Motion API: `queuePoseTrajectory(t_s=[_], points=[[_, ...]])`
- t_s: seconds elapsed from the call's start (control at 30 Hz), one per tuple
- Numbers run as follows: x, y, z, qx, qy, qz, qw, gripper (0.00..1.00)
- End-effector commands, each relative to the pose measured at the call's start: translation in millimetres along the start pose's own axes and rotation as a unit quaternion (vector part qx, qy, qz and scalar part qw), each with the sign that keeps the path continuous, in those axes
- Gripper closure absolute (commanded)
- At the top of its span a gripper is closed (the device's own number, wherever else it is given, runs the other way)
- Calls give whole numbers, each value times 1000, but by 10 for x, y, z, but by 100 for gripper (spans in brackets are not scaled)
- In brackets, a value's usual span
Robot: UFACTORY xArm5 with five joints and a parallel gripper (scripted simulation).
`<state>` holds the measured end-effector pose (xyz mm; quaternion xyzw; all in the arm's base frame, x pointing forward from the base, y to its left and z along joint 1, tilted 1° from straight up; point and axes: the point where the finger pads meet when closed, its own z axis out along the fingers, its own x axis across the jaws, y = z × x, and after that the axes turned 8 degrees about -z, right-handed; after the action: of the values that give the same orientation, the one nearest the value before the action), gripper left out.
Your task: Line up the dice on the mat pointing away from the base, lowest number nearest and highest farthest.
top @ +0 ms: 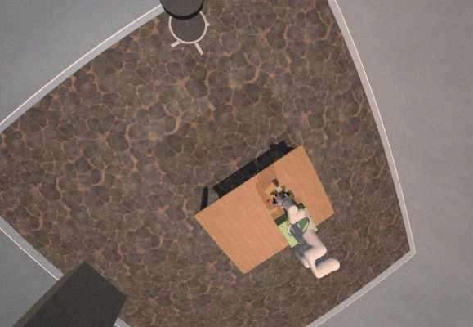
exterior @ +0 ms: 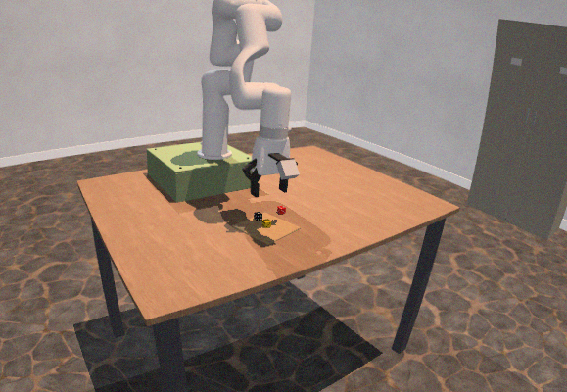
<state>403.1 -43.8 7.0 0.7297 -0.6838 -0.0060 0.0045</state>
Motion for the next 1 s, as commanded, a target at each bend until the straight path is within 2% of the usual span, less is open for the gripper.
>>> queuePoseTrajectory(t_s=[0.0,0.07,0.13,0.27,0.43,0.5,0.53,0.57,0.63,0.67,0.7,0.73,0.83,0.9,0.93,0.97], points=[[-115,28,8,2,1,-78,997,0],[-115,28,8,2,1,-78,997,0],[-208,63,23,2,1,-141,990,0],[-276,91,34,2,1,-187,982,0],[-404,148,55,2,1,-276,961,0],[-466,178,65,2,2,-319,948,0],[-470,180,66,2,2,-322,947,0],[-512,202,73,2,2,-351,936,0],[-512,202,73,2,2,-351,936,0],[-537,215,77,2,2,-369,930,0],[-595,246,87,2,2,-409,912,0],[-602,250,88,2,2,-414,910,0],[-665,286,99,1,2,-458,889,0],[-718,319,108,1,2,-494,869,0],[-724,322,109,1,2,-499,867,0],[-762,346,116,1,2,-525,851,0]])
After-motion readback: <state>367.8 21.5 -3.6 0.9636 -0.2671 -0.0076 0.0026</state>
